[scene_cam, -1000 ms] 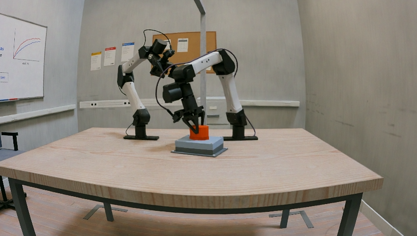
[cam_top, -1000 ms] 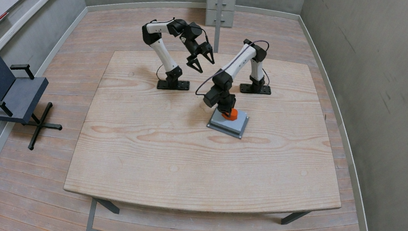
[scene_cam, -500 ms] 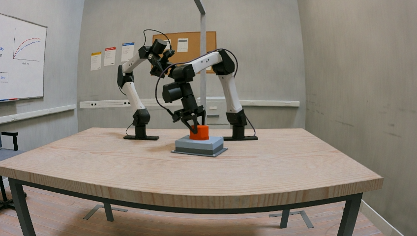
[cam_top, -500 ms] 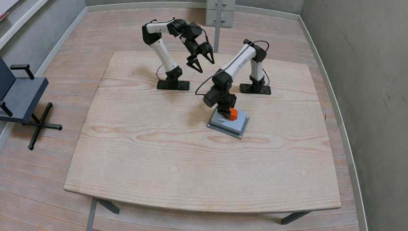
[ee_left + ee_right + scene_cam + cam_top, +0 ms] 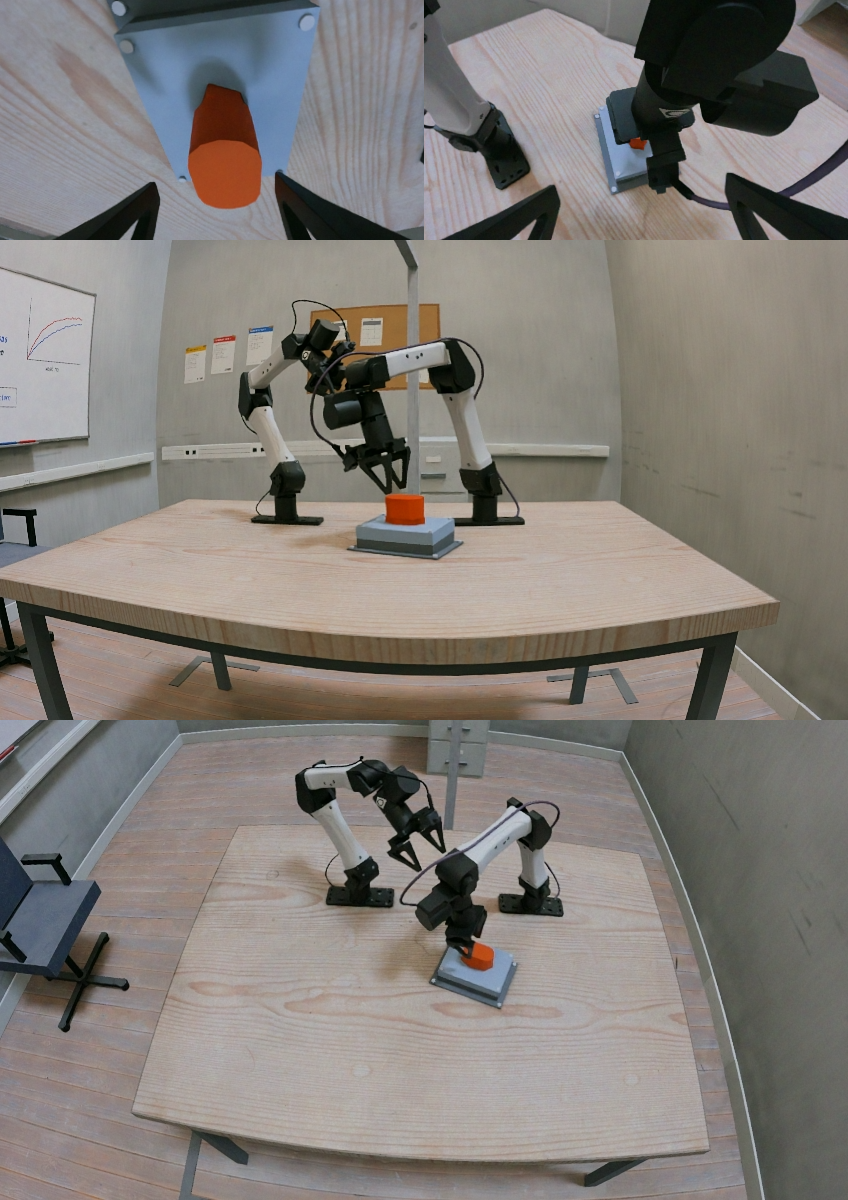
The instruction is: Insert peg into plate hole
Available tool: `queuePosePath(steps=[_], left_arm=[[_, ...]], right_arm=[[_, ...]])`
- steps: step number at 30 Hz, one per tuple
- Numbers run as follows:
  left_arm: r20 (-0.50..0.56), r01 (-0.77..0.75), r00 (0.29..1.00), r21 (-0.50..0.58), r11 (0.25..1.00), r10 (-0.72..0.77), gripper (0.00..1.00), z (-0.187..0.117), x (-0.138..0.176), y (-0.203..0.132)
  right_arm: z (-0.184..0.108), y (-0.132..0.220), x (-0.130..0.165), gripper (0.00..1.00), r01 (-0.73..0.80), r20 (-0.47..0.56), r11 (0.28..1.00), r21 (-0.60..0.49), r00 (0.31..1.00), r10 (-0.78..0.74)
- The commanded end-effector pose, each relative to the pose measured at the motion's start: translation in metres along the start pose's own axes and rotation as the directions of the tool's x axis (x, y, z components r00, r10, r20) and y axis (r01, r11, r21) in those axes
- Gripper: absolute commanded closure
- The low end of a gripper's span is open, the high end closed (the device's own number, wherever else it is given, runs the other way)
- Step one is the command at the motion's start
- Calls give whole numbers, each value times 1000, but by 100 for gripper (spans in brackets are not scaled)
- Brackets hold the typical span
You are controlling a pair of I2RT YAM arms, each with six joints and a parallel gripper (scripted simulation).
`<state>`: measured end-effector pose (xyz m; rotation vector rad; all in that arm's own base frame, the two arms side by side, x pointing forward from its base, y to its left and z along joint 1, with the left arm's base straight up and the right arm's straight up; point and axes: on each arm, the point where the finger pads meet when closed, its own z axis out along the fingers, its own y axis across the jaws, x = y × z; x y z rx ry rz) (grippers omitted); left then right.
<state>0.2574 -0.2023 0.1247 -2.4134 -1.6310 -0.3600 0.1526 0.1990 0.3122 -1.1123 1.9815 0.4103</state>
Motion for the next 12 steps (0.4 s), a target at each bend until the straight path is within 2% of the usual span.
queuePosePath(steps=[1,12], left_arm=[[-1,18,1000,-9,1000,-18,30,-8,9,-5],[-5,15,1000,-1,1000,-15,30,-6,8,-5]], right_arm=[[-5,-1,-3,0,-5,10,1000,5,1000,5],[-5,-1,-3,0,-5,10,1000,5,1000,5]])
